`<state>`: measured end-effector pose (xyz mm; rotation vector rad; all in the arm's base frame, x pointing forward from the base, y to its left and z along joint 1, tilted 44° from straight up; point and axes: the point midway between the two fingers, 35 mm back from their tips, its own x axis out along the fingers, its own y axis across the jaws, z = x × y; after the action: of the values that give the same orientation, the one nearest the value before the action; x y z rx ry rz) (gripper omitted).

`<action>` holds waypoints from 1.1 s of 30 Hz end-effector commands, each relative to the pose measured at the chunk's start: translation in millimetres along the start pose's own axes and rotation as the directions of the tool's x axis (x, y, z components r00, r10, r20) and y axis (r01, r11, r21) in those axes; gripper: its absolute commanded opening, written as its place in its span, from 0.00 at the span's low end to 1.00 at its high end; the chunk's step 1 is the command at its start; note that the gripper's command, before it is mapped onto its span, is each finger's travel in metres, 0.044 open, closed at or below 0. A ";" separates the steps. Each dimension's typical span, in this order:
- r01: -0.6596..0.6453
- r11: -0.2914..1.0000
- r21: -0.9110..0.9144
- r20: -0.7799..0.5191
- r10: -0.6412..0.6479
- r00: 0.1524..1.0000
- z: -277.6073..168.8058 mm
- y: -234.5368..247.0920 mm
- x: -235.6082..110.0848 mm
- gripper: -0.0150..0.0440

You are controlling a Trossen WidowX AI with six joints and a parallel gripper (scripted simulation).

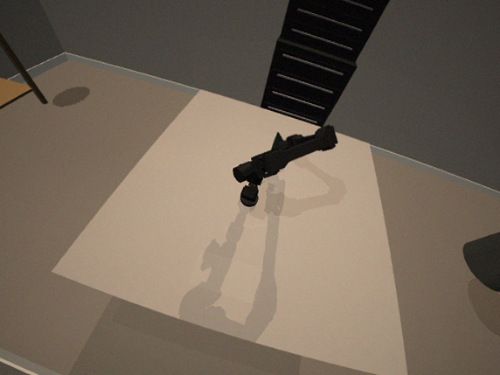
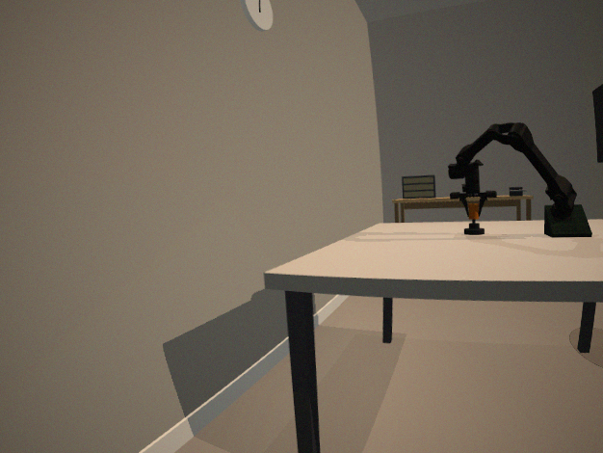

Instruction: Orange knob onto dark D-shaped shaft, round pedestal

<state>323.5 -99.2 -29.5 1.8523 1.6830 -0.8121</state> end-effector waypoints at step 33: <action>-0.007 0.999 0.051 0.003 0.007 1.000 -2.2 -2.9 0.3 0.25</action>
<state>320.5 -97.5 -28.3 1.8859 1.6721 -0.8622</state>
